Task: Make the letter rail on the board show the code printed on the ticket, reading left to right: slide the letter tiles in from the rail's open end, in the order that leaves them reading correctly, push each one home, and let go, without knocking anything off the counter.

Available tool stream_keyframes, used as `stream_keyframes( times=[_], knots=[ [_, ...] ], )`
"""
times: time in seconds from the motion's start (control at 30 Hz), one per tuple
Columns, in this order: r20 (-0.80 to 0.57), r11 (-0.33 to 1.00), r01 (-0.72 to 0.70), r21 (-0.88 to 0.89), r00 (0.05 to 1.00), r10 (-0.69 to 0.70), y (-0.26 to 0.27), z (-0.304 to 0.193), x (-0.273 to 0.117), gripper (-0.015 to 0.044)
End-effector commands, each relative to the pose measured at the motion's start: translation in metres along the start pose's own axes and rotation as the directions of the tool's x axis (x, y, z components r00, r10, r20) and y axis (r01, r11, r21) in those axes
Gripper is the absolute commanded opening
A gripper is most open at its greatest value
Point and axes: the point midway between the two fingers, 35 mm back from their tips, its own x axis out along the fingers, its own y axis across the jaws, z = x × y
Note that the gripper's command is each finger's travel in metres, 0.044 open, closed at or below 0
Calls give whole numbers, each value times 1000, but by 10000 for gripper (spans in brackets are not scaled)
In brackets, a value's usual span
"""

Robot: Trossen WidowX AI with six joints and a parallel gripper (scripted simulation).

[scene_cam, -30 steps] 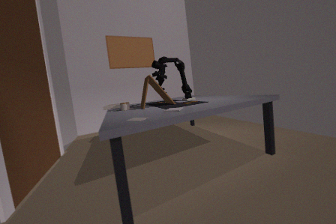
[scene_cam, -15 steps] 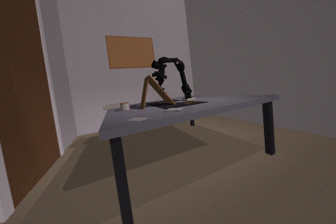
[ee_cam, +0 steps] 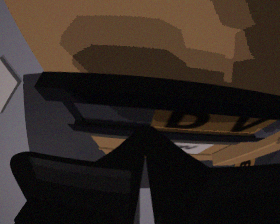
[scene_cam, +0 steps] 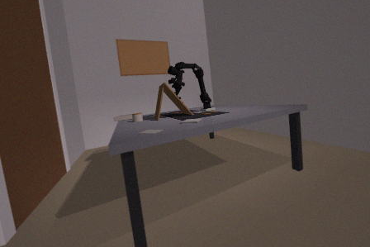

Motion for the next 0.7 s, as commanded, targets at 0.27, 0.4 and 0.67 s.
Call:
stream_keyframes(
  times=[0.27,0.4,0.67],
  knots=[
    [1,1000,4,4,1000,-4,-1,-11,-13,0],
    [1,1000,4,4,1000,-4,-2,-13,-15,0],
    [241,999,34,-36,970,-25,-8,-35,-63,184]
  ],
)
